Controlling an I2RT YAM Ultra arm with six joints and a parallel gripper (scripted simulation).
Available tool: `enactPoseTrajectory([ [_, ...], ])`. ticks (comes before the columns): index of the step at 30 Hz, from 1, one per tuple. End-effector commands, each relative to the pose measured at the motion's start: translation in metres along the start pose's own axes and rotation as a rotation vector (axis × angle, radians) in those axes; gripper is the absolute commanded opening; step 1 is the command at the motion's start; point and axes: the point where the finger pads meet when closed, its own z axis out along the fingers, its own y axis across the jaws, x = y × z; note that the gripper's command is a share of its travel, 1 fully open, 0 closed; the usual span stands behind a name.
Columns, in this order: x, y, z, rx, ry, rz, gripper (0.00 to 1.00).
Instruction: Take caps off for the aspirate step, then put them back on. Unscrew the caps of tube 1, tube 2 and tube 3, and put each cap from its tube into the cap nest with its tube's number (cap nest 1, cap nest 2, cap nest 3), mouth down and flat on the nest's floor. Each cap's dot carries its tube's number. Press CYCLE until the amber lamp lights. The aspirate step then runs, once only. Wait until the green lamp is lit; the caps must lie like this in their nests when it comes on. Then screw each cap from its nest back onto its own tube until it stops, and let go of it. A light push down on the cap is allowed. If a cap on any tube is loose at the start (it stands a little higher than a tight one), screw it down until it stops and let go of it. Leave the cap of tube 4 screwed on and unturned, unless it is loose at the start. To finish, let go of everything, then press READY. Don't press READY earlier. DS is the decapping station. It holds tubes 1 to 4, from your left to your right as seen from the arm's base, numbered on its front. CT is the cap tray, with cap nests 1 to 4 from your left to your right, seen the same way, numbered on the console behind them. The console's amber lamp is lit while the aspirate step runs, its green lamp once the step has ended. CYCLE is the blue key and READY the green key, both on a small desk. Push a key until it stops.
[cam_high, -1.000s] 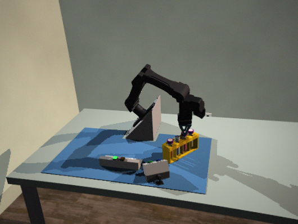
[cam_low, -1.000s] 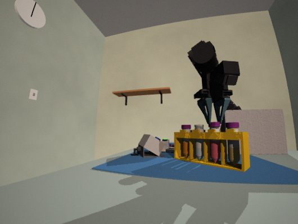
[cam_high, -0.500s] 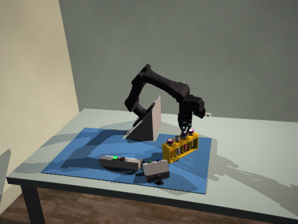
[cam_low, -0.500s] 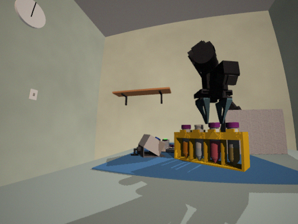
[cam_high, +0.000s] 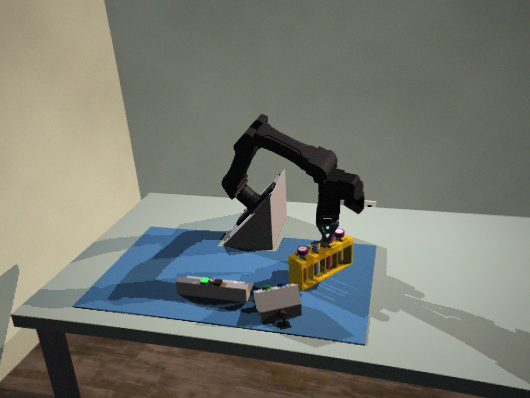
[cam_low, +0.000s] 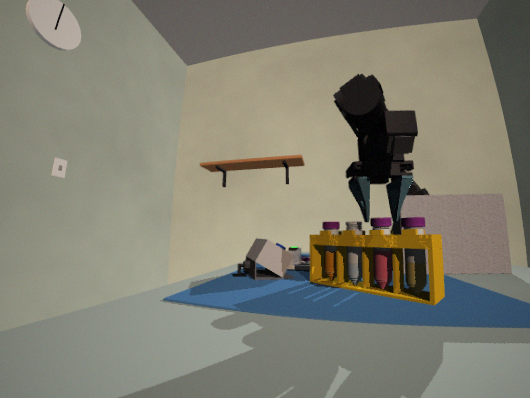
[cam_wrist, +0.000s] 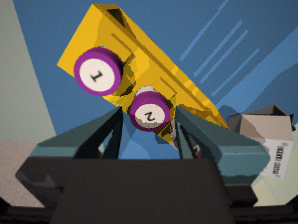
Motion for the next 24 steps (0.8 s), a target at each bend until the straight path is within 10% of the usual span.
enactPoseTrajectory([
  [1,-0.0027,-0.0026,-0.0051,0.012,-0.019,0.121,0.49],
  [21,-0.0024,-0.0026,-0.0005,0.012,-0.019,0.121,0.49],
  [22,-0.0024,-0.0026,-0.0005,0.012,-0.019,0.121,0.0],
  [24,-0.0024,-0.0026,-0.0005,0.012,-0.019,0.121,0.0],
])
